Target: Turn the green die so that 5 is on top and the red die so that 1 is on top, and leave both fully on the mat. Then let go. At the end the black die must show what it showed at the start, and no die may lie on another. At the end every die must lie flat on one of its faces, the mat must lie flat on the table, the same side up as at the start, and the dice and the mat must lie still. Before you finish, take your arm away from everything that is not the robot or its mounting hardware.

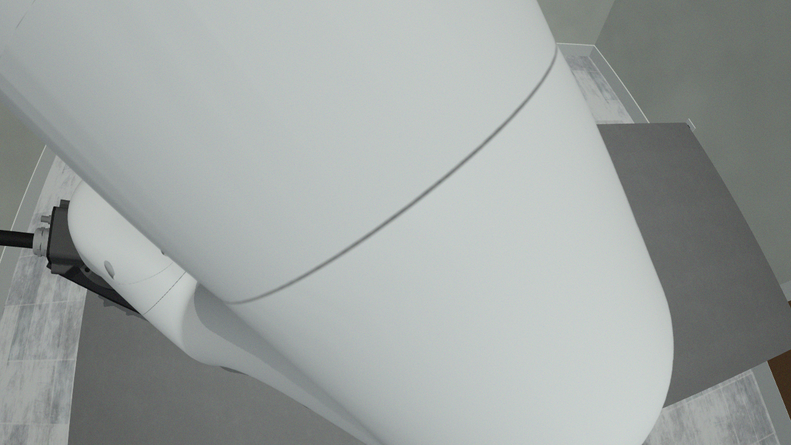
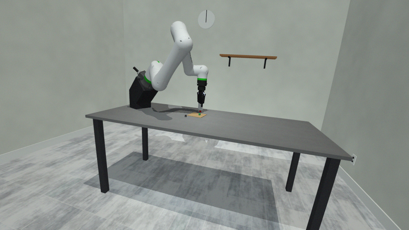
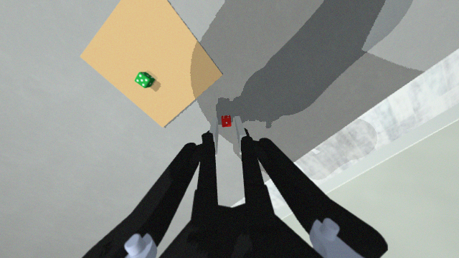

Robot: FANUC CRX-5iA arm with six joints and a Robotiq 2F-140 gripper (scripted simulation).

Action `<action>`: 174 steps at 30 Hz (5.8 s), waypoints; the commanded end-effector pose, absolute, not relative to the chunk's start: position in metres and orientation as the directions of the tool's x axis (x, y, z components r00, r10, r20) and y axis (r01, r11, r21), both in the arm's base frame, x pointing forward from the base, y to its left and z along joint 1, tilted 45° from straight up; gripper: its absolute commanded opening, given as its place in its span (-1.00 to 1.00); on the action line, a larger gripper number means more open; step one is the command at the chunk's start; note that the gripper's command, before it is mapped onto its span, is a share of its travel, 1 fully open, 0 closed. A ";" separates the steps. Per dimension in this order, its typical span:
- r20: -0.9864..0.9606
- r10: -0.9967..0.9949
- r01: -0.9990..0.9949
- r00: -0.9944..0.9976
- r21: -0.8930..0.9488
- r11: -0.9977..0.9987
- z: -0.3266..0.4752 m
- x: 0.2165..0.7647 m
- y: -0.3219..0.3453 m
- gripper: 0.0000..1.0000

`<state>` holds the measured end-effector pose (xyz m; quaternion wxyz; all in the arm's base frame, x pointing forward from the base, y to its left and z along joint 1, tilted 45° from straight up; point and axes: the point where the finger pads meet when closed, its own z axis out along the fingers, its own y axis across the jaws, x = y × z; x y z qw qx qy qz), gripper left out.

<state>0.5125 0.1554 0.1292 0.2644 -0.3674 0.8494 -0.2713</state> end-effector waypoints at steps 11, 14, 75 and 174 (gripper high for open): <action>-0.250 -0.768 -0.481 -0.590 -0.655 0.583 0.129 0.513 0.156 -0.63; -0.250 -0.768 -0.481 -0.590 -0.655 0.583 0.129 0.513 0.155 -0.63; -0.250 -0.768 -0.481 -0.590 -0.655 0.583 0.114 0.527 0.150 -0.63; -0.630 -0.165 0.050 -0.759 -0.309 0.950 0.215 0.434 0.047 -0.87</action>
